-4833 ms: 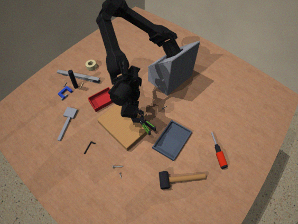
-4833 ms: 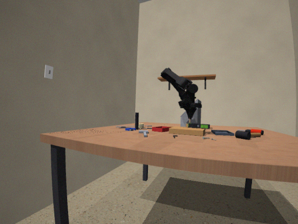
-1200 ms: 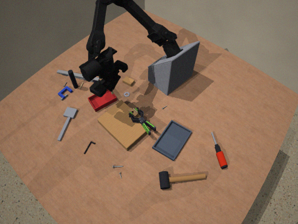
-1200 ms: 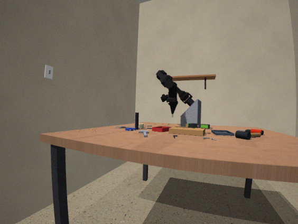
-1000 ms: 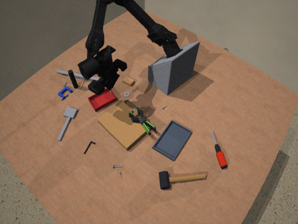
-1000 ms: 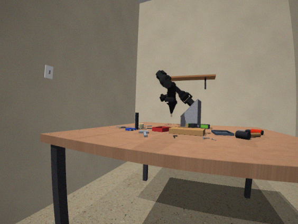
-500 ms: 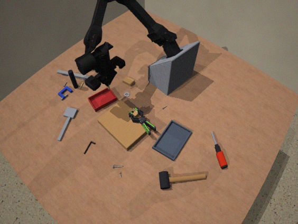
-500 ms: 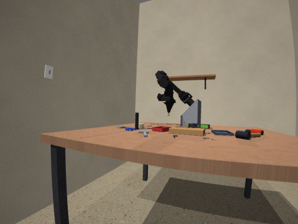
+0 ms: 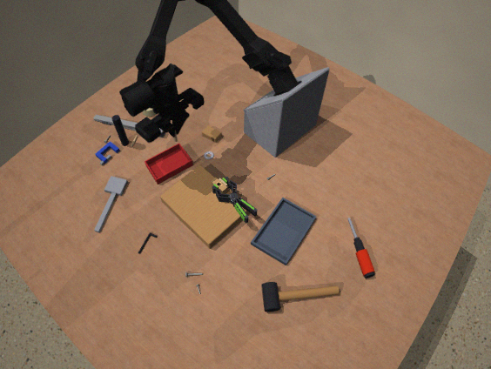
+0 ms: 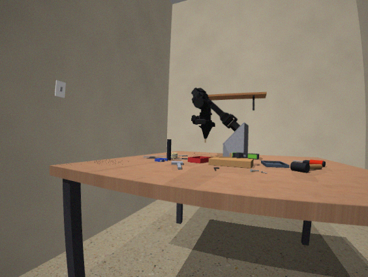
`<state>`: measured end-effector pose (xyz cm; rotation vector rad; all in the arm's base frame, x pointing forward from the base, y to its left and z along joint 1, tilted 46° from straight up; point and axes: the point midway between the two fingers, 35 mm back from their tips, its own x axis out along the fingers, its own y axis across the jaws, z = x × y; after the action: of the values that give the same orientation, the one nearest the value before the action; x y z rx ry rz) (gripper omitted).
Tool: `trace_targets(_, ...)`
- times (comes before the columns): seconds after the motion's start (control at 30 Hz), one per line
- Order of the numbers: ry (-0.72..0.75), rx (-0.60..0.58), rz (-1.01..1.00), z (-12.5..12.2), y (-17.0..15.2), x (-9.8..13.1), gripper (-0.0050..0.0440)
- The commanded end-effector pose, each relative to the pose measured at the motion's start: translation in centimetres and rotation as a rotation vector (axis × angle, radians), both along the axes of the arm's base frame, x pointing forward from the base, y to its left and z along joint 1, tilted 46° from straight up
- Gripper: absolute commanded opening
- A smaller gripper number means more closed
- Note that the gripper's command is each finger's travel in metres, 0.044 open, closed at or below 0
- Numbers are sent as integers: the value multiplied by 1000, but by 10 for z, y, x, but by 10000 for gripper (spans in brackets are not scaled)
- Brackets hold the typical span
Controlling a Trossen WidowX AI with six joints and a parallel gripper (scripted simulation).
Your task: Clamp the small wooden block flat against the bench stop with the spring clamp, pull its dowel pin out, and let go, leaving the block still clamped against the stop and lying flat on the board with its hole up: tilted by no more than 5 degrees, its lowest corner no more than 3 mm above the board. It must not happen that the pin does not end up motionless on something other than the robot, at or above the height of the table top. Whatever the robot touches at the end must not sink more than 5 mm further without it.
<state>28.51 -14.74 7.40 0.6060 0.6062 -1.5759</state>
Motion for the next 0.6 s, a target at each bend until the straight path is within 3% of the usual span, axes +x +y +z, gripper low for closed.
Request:
trace_targets(0.0, -13, -5, -8, 2, -3, 0, 0)
trace_targets(0.57, -14, -1, -9, -15, -19, 2, 0)
